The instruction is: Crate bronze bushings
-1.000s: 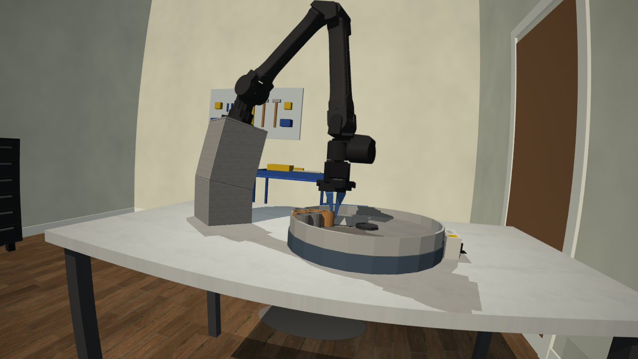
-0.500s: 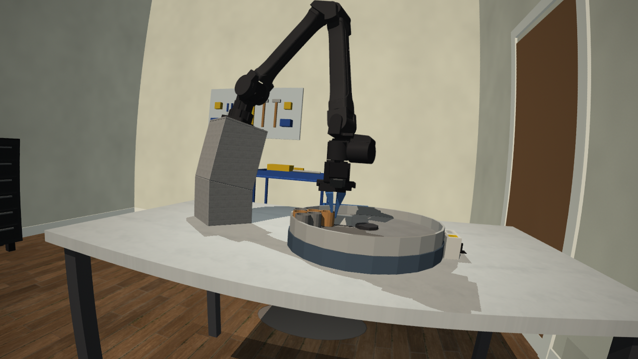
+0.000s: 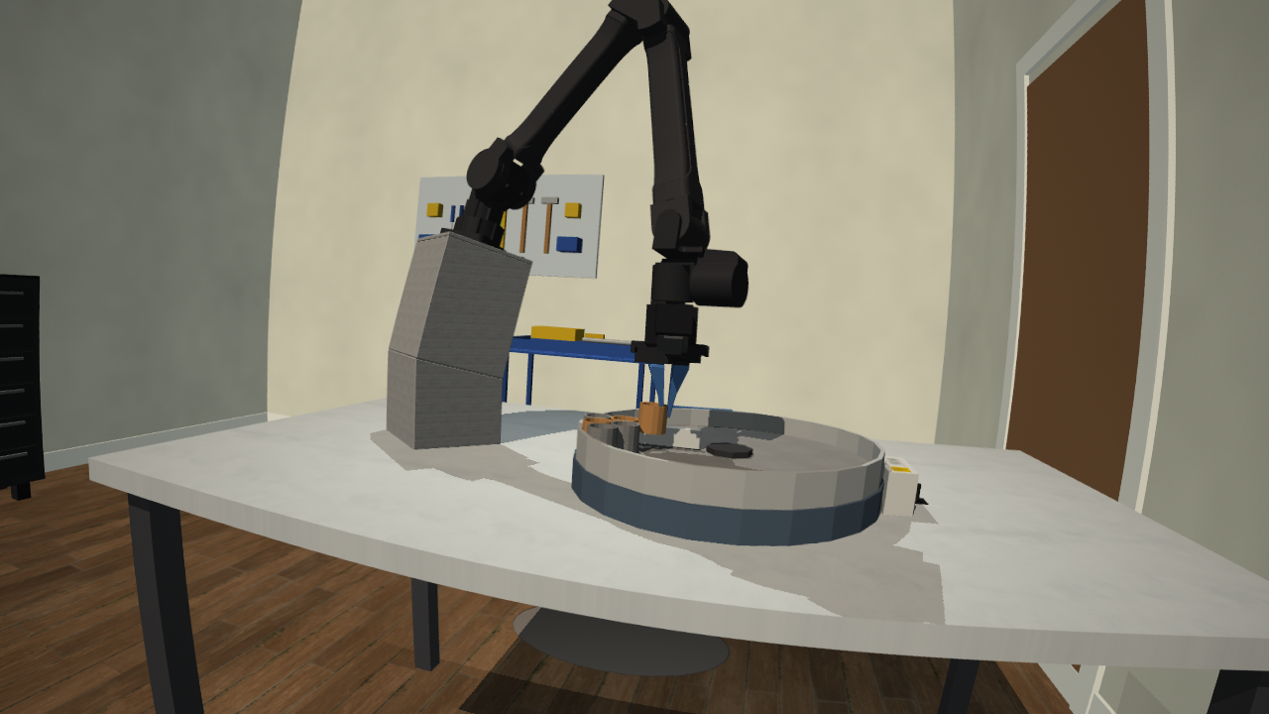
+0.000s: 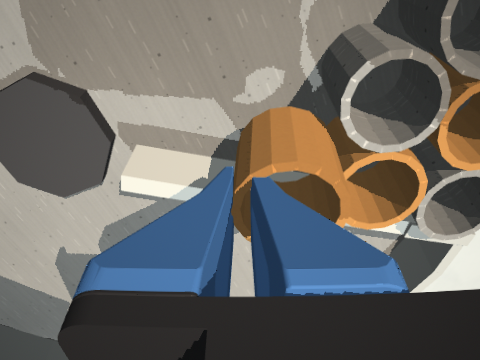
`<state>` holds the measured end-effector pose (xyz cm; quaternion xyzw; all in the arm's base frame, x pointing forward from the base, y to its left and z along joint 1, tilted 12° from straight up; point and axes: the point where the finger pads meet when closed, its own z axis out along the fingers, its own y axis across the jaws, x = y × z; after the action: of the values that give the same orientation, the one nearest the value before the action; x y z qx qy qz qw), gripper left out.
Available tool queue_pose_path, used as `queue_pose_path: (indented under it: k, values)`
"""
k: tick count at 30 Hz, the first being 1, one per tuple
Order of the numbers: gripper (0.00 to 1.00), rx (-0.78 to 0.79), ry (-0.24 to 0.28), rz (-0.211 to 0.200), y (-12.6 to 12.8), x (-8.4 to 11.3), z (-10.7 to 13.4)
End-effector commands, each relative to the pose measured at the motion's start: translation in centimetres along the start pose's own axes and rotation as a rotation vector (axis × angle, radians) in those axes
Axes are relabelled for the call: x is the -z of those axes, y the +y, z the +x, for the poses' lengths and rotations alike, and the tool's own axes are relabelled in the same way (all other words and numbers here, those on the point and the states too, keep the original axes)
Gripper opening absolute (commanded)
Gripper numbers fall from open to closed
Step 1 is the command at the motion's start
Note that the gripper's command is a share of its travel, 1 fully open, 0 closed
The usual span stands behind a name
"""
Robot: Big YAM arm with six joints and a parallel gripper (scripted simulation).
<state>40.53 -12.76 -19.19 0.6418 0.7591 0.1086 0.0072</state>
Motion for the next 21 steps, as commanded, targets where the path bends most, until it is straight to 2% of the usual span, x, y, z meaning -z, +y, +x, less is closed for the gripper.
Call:
queue_pose_path:
  k: [1,10,12,14,17,21]
  values:
    - [0.00,0.015,-0.006,-0.002,0.3,1.6,0.0]
    - [0.00,0.008,-0.007,-0.004,0.1,5.3,-0.2]
    - [0.00,0.017,-0.005,-0.003,0.3,5.6,0.1]
    - [0.00,0.006,0.015,0.029,-0.9,4.3,0.4]
    - [0.00,0.003,0.015,0.029,-0.9,4.4,0.4]
    - [0.00,0.007,-0.005,-0.003,0.3,5.5,-0.1]
